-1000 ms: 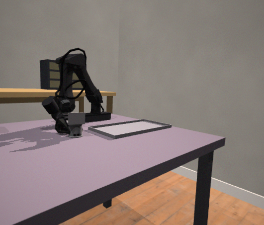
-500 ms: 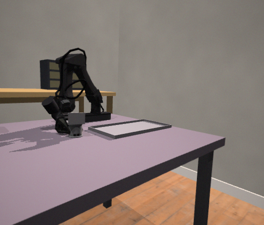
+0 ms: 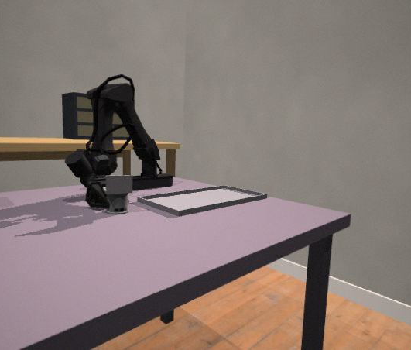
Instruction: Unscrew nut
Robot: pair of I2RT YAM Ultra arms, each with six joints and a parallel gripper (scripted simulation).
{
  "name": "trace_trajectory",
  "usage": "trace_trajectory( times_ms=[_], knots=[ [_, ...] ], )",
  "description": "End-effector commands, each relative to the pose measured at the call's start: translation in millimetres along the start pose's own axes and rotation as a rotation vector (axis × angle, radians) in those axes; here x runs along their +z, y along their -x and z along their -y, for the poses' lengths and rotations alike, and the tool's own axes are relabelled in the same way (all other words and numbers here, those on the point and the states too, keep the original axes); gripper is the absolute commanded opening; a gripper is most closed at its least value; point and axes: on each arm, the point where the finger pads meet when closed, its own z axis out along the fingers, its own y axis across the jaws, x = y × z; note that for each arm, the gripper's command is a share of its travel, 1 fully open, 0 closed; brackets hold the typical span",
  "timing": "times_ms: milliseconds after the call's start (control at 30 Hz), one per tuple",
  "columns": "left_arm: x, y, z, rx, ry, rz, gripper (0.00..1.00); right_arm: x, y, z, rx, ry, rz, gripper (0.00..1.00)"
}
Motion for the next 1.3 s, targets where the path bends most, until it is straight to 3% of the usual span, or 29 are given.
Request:
trace_trajectory(
  times_ms=[0, 1267],
  knots=[
    [0, 2, 1, 0.001, 0.002, 0.004, 0.59, -26, 5, -14, 0.003, 0.057, 0.016, 0.42],
    [0, 2, 1, 0.001, 0.002, 0.004, 0.59, -73, 5, -11, 0.003, 0.057, 0.016, 0.42]
  ],
)
